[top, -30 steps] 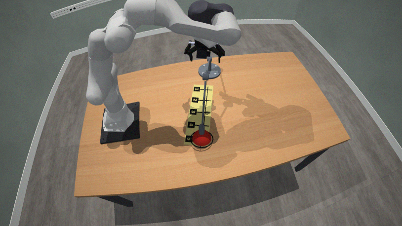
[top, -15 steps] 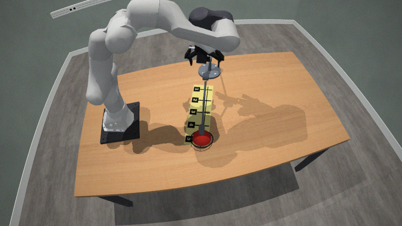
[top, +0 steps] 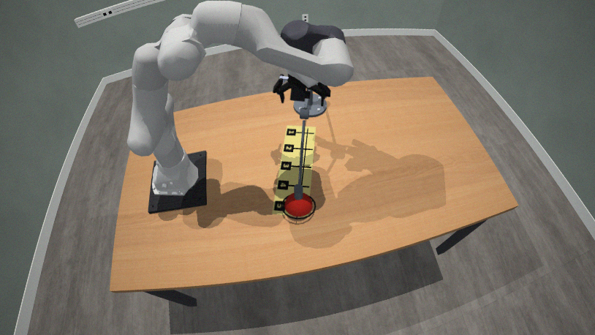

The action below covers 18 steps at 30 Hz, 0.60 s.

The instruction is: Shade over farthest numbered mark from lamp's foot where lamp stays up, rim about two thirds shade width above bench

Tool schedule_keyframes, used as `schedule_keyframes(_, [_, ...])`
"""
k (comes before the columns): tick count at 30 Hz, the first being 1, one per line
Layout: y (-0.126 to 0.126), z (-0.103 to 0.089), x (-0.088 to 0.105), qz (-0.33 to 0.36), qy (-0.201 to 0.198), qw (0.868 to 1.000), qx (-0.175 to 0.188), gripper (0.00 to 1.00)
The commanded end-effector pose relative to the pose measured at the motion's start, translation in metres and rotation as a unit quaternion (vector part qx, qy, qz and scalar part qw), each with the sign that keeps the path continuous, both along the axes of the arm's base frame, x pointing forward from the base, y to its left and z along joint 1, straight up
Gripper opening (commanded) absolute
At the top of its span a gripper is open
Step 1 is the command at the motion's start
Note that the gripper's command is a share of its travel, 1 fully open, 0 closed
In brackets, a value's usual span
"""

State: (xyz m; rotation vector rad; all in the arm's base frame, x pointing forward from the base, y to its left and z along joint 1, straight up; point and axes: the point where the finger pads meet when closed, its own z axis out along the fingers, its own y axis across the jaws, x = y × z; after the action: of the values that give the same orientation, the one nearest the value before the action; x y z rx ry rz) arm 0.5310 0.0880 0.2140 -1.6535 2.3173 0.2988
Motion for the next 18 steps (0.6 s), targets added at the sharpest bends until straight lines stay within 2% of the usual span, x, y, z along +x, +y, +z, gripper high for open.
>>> schedule_keyframes(1, [-0.001, -0.011, 0.003, 0.005, 0.017, 0.998, -0.055, 1.00])
schedule_keyframes(6, [-0.001, -0.018, 0.002, 0.005, 0.019, 0.998, -0.056, 1.00])
schedule_keyframes(14, [-0.002, -0.023, 0.008, 0.009, 0.034, 0.993, -0.114, 1.00])
schedule_keyframes(18, [-0.002, -0.025, 0.009, 0.009, 0.032, 0.993, -0.114, 1.00])
